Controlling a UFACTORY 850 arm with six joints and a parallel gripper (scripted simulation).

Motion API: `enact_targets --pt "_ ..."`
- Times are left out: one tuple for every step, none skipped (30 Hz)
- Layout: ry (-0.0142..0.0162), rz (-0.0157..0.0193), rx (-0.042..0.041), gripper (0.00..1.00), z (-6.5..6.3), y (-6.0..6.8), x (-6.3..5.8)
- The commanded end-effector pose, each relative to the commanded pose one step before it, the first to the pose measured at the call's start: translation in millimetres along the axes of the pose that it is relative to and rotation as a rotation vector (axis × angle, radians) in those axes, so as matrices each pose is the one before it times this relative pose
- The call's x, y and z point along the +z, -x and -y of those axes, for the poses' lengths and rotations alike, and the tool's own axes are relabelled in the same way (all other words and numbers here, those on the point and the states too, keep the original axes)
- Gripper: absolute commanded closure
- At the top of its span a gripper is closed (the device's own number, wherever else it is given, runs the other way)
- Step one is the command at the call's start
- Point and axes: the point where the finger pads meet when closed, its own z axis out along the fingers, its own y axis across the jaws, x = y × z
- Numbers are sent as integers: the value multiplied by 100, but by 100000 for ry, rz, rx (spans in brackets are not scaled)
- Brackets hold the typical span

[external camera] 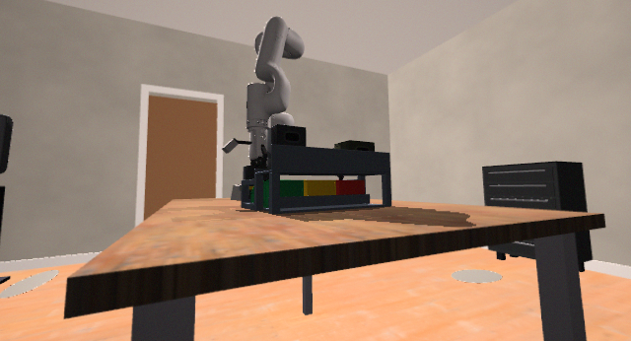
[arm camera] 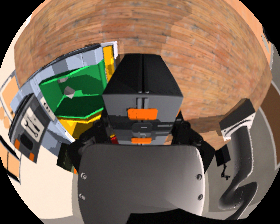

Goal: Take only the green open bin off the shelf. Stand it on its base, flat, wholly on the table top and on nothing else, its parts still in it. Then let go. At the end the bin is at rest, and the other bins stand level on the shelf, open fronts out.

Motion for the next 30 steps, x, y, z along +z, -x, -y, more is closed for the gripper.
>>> enact_targets --pt "-266 -154 -31 100 146 -57 -545" --pt "0 0 0 100 0 0 0" --pt "0 0 0 100 0 0 0" --pt "0 0 0 100 0 0 0" --pt "0 0 0 100 0 0 0" --pt "0 0 0 100 0 0 0" --pt "0 0 0 100 0 0 0" --pt "0 0 0 100 0 0 0" --pt "0 0 0 100 0 0 0" --pt "0 0 0 100 0 0 0" --pt "0 0 0 100 0 0 0" --pt "0 0 0 100 0 0 0" --pt "8 4 4 100 -2 1 -292" --pt "-7 -3 -2 100 5 -2 -300" --pt "-7 -3 -2 100 5 -2 -300" --pt "-7 -3 -2 100 5 -2 -300" --pt "-7 -3 -2 100 5 -2 -300" --pt "0 0 0 100 0 0 0" --pt "0 0 0 100 0 0 0" --pt "0 0 0 100 0 0 0" --pt "0 0 0 100 0 0 0" --pt "0 0 0 100 0 0 0" --pt "0 0 0 100 0 0 0" --pt "0 0 0 100 0 0 0" --pt "0 0 0 100 0 0 0" --pt "0 0 0 100 0 0 0" --pt "0 0 0 100 0 0 0" --pt "0 0 0 100 0 0 0" --pt "0 0 0 100 0 0 0" --pt "11 7 5 100 -4 2 51"
